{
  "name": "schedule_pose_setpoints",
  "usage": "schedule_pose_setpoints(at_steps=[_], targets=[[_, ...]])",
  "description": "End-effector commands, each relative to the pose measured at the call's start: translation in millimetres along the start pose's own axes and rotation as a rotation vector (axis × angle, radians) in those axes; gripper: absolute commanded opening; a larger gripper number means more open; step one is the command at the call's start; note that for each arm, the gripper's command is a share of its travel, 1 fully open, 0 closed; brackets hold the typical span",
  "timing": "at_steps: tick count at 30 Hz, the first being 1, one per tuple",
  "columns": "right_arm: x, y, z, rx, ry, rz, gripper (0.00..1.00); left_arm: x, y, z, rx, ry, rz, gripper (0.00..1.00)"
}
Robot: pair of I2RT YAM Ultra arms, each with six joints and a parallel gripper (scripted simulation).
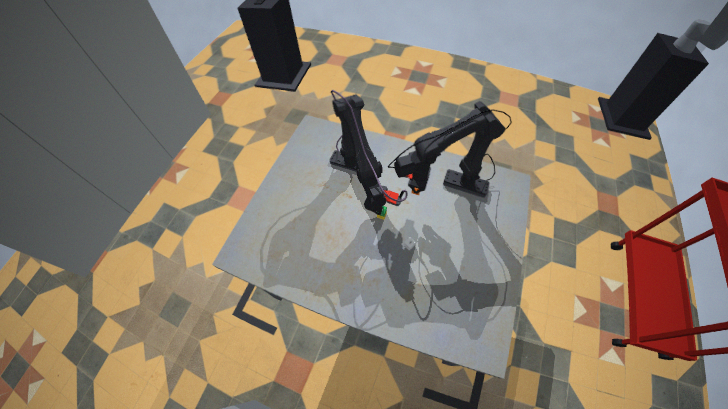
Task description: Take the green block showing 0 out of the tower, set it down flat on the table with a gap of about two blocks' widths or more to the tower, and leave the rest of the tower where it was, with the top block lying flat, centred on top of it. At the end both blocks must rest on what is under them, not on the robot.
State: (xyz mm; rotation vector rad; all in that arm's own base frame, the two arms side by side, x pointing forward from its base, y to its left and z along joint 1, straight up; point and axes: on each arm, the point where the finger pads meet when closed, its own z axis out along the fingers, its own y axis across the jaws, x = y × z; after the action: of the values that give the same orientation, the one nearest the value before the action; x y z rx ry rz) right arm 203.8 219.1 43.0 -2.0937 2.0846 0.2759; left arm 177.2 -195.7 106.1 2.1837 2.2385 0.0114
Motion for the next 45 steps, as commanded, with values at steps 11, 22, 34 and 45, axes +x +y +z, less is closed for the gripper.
schedule_pose_setpoints(at_steps=[11, 22, 34, 45], targets=[[-8, -4, 7, 0.021, -0.022, -0.012, 0.55, 0, -1, -4, -0.011, -0.011, 0.0, 0.27], [-5, -3, 7, 0.014, -0.014, -0.007, 0.37, 0, -1, -4, -0.011, -0.011, 0.0, 0.27], [-5, -3, 7, 0.014, -0.014, -0.007, 0.03, 0, -1, -4, -0.011, -0.011, 0.0, 0.27], [-15, -2, -26, 0.018, -0.019, -0.012, 0.27, 0, -1, -4, -0.011, -0.011, 0.0, 0.27]])
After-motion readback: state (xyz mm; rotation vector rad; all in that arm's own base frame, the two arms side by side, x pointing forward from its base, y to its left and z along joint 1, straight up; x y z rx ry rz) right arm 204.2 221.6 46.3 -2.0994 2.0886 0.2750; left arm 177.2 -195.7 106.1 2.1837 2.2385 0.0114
